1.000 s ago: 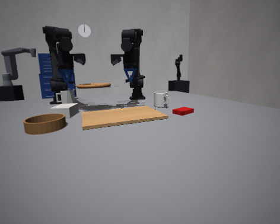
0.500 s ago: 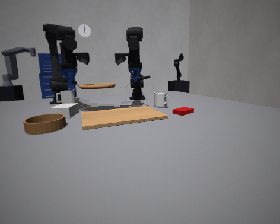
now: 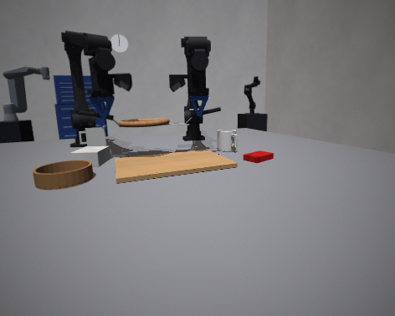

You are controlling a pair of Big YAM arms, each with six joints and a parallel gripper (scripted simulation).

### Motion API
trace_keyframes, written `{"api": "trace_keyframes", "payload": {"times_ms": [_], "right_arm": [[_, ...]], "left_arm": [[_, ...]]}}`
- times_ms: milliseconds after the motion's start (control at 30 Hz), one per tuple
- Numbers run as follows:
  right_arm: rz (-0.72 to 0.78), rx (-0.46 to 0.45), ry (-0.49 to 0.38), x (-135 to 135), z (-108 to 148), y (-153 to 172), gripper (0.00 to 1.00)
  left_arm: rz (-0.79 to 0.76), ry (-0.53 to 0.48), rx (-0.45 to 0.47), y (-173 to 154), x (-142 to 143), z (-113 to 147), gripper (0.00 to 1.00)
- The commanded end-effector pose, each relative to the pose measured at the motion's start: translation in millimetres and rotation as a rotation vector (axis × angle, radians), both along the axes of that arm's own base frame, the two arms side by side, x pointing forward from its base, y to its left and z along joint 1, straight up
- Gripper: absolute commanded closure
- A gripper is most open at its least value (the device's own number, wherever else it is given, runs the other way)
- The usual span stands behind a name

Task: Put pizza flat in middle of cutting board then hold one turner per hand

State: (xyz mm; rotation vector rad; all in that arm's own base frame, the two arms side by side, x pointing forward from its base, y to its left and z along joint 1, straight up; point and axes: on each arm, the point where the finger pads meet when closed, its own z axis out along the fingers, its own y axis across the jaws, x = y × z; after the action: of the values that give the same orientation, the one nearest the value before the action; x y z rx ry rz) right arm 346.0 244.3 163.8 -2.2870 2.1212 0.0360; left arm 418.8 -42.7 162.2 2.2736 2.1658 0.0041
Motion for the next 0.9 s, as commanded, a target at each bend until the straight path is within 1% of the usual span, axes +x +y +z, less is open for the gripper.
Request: {"api": "trace_keyframes", "payload": {"times_ms": [0,33,67,133,167,233,400,500,533,567,600,667,733,767,867], "right_arm": [[-0.019,0.069,-0.083,30.5,35.5,28.1,0.94],[-0.02,0.069,-0.082,32.8,34.5,30.7,0.94],[-0.022,0.067,-0.079,34.9,33.3,33.2,0.94],[-0.026,0.068,-0.08,37.9,30.6,37.3,0.94],[-0.028,0.068,-0.08,39.0,29.6,38.9,0.94],[-0.03,0.058,-0.067,39.3,32.5,39.8,0.94],[-0.043,0.052,-0.066,55.2,36.0,49.2,0.94],[-0.041,0.059,-0.075,56.5,39.1,48.1,0.94],[-0.042,0.068,-0.079,58.5,41.7,55.9,0.94],[-0.046,0.06,-0.067,60.2,36.8,59.1,0.94],[-0.048,0.068,-0.076,64.9,36.5,63.6,0.94],[-0.052,0.072,-0.082,70.3,34.4,69.6,0.94],[-0.055,0.071,-0.079,71.3,30.7,72.1,0.94],[-0.055,0.06,-0.065,71.2,32.8,71.9,0.94],[-0.06,0.058,-0.062,77.2,33.6,77.5,0.94]], "left_arm": [[-0.036,-0.049,-0.011,3.6,25.4,24.9,0.94],[-0.036,-0.048,-0.008,6.4,29.2,23.8,0.94],[-0.04,-0.08,-0.011,8.4,39.8,22.8,0.94],[-0.044,-0.072,-0.01,13.8,42.7,16.9,0.94],[-0.042,-0.062,-0.01,14.9,43.2,21.1,0.94],[-0.039,-0.04,-0.006,19.6,45.3,19.6,0.94],[-0.051,-0.057,-0.008,26.2,61.8,27.4,0.94],[-0.039,-0.065,-0.009,23.3,60.9,30.8,0.94],[-0.059,-0.059,-0.005,29.7,66.8,29.0,0.94],[-0.06,-0.054,-0.006,32.1,70.8,26.2,0.94],[-0.059,-0.054,-0.006,34.8,74.7,25.4,0.94],[-0.066,-0.084,-0.005,40.6,88.7,23.1,0.94],[-0.065,-0.054,-0.006,43.5,85.2,20.3,0.94],[-0.066,-0.05,-0.006,44.9,86.9,21.2,0.94],[-0.072,-0.042,-0.005,47.9,96.2,20.5,0.94]]}}
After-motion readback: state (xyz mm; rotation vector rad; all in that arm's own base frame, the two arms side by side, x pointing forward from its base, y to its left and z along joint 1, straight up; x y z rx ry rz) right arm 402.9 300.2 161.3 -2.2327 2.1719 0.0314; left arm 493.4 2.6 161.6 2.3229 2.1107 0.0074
